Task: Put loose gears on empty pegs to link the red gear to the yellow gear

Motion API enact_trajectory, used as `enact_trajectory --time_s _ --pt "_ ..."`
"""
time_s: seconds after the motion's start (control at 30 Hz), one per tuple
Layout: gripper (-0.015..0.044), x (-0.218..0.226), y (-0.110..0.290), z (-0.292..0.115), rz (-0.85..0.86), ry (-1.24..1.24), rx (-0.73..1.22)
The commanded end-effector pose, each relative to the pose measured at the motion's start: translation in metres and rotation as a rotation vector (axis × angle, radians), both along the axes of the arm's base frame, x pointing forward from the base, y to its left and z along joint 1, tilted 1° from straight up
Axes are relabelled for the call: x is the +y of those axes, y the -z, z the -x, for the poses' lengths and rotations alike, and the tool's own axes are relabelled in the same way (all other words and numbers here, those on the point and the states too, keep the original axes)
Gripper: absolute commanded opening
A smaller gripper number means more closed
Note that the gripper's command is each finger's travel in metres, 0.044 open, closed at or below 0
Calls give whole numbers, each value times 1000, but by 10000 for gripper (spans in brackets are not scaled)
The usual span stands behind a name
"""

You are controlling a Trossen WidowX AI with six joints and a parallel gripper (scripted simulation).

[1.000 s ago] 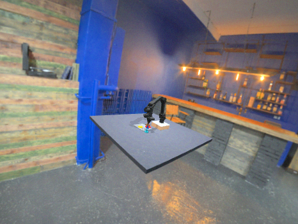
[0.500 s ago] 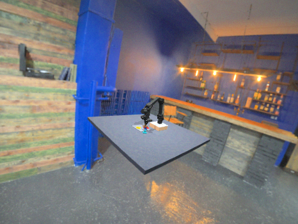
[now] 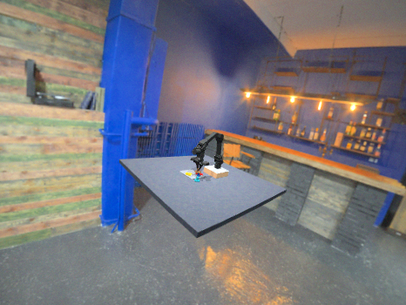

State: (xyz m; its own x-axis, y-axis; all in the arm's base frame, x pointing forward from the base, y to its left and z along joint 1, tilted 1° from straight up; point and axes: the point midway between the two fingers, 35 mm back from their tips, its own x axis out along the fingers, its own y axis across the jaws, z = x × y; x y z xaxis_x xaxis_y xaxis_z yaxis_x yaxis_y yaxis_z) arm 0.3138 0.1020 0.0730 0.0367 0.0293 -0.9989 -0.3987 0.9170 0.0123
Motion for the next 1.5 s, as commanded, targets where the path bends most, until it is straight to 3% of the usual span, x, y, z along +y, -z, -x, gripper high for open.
enact_trajectory --time_s 0.0,0.2,0.9,1.47 --pt "0 0 -1 0 3 -101 -2" --pt "0 0 -1 0 9 -263 -7" --pt "0 0 16 0 16 -464 -13" --pt "0 1 42 -1 9 -272 -7"
